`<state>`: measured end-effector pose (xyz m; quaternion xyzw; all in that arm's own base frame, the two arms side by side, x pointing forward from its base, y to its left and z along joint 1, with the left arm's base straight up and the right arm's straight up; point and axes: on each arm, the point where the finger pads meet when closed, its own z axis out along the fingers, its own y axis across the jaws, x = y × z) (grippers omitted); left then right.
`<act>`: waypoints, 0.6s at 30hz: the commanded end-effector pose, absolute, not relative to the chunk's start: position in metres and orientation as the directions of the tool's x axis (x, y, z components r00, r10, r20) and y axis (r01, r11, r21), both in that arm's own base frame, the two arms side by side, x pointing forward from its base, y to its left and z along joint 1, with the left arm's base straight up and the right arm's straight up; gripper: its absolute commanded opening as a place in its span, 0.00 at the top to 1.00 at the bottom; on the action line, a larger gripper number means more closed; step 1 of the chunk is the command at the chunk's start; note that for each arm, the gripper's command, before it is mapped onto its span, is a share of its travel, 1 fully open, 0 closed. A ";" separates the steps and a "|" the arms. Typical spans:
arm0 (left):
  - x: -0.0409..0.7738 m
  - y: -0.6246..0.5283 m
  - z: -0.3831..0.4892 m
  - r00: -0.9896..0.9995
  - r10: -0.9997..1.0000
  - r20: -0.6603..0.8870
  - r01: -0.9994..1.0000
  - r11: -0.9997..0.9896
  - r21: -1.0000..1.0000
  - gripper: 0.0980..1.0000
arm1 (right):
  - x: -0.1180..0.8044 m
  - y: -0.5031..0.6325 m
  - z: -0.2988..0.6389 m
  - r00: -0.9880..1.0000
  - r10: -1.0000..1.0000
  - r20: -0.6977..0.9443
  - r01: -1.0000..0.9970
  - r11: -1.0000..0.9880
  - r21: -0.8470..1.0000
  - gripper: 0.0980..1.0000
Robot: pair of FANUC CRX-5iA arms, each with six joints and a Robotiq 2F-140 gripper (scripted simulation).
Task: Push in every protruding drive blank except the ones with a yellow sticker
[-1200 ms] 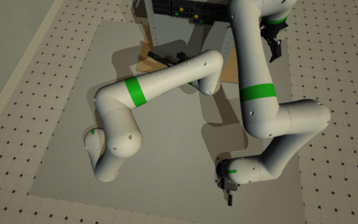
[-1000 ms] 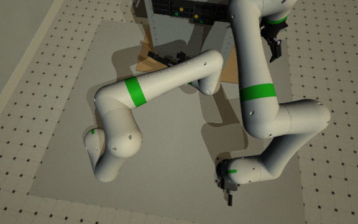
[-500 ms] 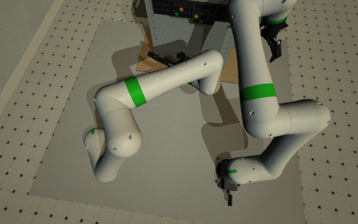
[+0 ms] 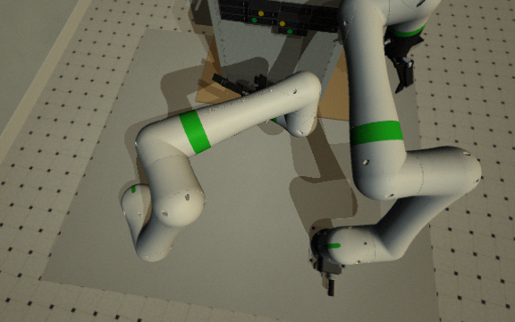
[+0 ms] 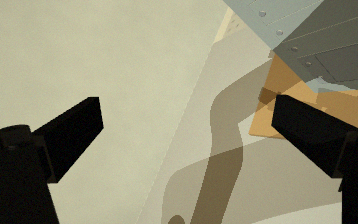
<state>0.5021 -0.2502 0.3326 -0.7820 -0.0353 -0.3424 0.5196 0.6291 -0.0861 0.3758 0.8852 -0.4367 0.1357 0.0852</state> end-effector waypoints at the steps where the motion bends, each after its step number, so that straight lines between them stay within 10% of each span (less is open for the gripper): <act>1: 0.502 -0.250 0.334 0.762 -0.300 0.574 0.412 -0.459 -0.787 0.00 | 0.625 -0.102 0.375 0.575 -0.757 0.311 -0.803 -0.595 0.035 0.00; 18: 0.502 -0.250 0.334 0.762 -0.300 0.574 0.412 -0.459 -0.787 0.00 | 0.557 -0.252 0.356 0.498 -0.831 0.248 -0.864 -0.498 0.069 0.00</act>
